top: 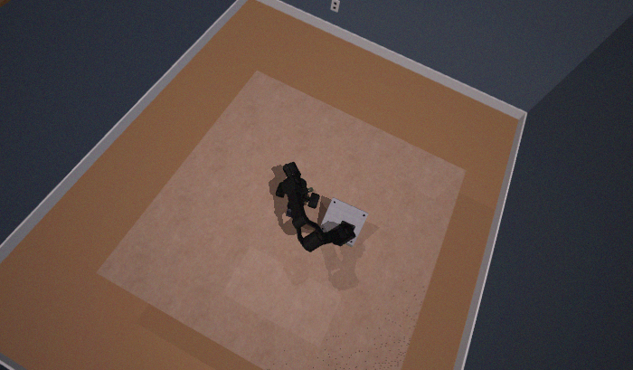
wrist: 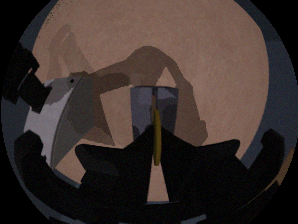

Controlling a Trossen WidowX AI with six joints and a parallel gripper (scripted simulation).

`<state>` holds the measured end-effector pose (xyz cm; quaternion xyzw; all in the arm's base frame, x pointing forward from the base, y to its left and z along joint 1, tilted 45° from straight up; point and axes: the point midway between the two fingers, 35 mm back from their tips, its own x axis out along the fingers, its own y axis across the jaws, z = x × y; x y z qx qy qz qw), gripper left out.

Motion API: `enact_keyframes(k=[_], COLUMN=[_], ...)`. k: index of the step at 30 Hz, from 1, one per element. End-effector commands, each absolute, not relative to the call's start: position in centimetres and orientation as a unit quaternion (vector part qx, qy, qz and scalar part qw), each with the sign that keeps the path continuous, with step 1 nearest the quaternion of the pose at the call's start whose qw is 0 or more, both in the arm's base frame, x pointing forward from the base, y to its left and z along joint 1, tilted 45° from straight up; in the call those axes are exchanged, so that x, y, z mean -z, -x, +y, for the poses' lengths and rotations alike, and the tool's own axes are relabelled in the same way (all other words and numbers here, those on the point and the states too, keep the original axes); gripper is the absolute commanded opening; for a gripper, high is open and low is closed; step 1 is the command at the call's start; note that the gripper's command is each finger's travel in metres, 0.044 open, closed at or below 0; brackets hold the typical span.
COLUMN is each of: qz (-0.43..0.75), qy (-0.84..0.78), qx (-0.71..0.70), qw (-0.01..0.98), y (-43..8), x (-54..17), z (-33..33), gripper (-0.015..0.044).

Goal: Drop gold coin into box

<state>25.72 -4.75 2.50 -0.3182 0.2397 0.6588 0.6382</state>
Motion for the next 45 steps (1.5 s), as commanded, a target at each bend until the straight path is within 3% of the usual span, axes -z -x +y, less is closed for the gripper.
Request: enact_keyframes(k=[1,7,13,22,33,45], qz=[0.240,0.240,0.239,0.239,0.240,0.240], qy=[0.314,0.313,0.318,0.318,0.316,0.313], qx=[-0.659,-0.659,-0.659,-0.659,-0.658,-0.659], qw=[0.640,0.640,0.638,0.638,0.640,0.641], y=[-25.6,-25.6,-25.7,-25.7,-25.5,-25.2], x=[-2.3,-2.1,-2.3,-2.3,-5.2,-6.9], z=[-4.5,-4.3,-4.6,-4.6,-7.3,-8.8], gripper=[0.0000,0.0000,0.0157,0.0161,0.0440,0.0440])
